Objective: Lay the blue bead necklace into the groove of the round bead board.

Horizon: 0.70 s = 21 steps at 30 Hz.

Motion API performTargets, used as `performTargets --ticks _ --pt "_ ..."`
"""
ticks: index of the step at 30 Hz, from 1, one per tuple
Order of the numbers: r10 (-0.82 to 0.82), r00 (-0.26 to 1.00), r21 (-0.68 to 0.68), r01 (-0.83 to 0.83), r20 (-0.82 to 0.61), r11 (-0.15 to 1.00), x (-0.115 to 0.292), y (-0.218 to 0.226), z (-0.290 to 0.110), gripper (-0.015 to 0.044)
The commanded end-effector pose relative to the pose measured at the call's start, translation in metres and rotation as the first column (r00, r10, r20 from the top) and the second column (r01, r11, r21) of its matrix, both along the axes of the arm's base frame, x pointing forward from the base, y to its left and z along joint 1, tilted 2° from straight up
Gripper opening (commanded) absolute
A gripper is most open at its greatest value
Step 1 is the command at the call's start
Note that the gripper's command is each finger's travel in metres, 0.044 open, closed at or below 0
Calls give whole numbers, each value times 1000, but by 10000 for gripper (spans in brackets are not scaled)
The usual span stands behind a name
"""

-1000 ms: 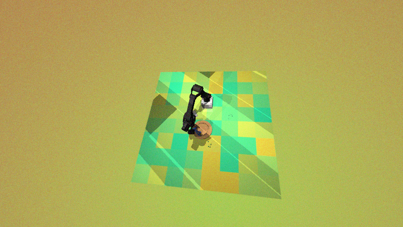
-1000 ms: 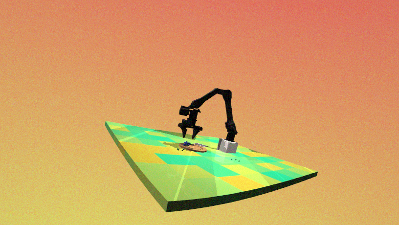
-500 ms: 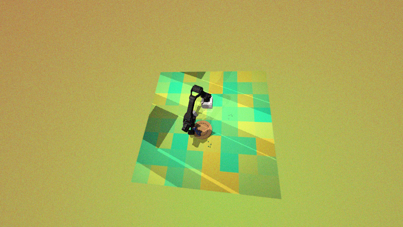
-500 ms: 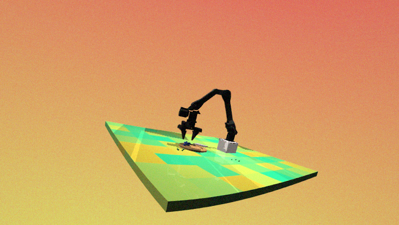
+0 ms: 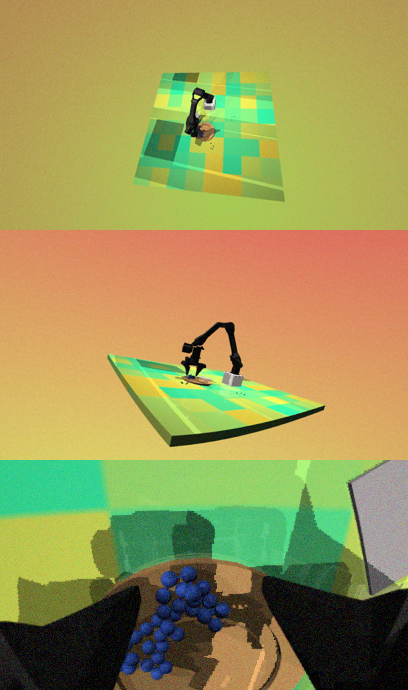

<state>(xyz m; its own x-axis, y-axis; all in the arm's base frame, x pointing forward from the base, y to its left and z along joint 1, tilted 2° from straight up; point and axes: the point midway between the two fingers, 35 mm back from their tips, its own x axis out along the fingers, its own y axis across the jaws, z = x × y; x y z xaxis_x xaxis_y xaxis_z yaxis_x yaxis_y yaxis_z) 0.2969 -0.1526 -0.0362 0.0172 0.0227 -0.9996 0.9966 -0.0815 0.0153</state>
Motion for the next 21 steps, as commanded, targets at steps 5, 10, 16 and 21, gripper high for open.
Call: performTargets --ticks 5,10,16,21 --pt "0 1000 0 0 -1 1000 0 0 -1 275" --pt "0 1000 0 0 -1 1000 0 0 -1 144" --pt "0 1000 0 0 -1 1000 0 0 -1 25" --pt "0 1000 0 0 -1 1000 0 0 -1 0"
